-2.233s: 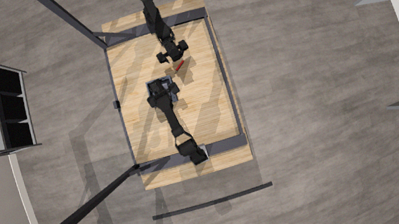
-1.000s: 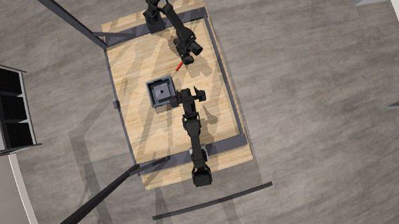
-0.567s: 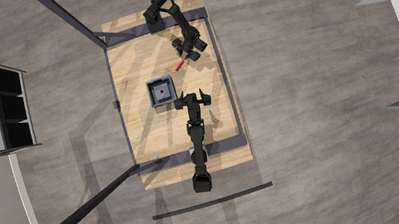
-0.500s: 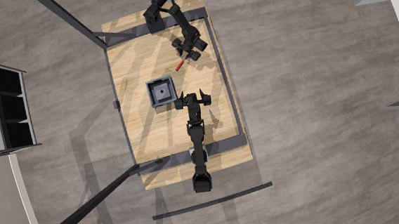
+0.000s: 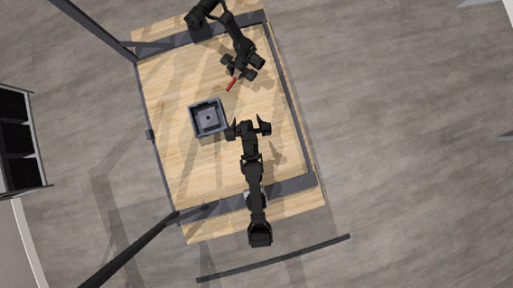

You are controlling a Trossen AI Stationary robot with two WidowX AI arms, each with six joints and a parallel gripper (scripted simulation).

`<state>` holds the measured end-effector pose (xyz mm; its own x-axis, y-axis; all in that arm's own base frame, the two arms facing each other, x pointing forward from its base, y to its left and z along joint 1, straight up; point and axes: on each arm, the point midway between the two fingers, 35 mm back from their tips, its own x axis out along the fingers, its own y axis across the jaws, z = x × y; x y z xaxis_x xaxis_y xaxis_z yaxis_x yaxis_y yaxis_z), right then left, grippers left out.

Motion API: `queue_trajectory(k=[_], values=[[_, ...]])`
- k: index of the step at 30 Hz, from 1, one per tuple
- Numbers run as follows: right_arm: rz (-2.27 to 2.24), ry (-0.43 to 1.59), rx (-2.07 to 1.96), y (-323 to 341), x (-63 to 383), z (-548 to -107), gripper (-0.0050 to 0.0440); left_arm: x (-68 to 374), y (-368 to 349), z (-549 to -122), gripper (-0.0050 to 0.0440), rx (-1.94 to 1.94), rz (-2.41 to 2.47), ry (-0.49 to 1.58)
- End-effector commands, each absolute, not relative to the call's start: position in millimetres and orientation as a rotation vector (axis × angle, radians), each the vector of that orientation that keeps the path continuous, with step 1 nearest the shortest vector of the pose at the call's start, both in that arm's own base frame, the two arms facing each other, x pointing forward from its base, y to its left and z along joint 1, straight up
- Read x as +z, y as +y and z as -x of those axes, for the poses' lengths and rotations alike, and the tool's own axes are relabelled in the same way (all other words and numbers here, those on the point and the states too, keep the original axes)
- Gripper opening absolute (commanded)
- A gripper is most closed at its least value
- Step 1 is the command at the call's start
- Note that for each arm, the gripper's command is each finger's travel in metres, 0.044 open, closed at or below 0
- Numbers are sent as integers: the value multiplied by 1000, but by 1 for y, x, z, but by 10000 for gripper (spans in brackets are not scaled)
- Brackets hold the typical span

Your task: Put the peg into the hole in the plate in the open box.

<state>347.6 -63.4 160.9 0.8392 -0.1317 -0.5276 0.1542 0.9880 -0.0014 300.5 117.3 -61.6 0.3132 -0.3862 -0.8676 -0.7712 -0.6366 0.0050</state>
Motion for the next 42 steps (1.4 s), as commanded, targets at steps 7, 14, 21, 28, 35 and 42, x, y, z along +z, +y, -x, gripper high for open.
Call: queue_trajectory(k=[7, 14, 21, 28, 35, 42], values=[[-41, 537, -152, -64, 167, -348, 440, -78, 109, -311, 170, 1249, 2175, 1019], [-41, 537, -152, -64, 167, -348, 440, -79, 109, -314, 170, 1242, 2176, 1010], [-41, 537, -152, -64, 167, -348, 440, -80, 109, -314, 170, 1241, 2174, 1012], [-41, 537, -152, -64, 167, -348, 440, -78, 110, -315, 110, 1233, 2173, 1005], [-41, 537, -152, -64, 167, -348, 440, -78, 110, -315, 70, 1233, 2173, 1005], [-41, 537, -152, -64, 167, -348, 440, -78, 110, -315, 23, 1233, 2173, 1005]])
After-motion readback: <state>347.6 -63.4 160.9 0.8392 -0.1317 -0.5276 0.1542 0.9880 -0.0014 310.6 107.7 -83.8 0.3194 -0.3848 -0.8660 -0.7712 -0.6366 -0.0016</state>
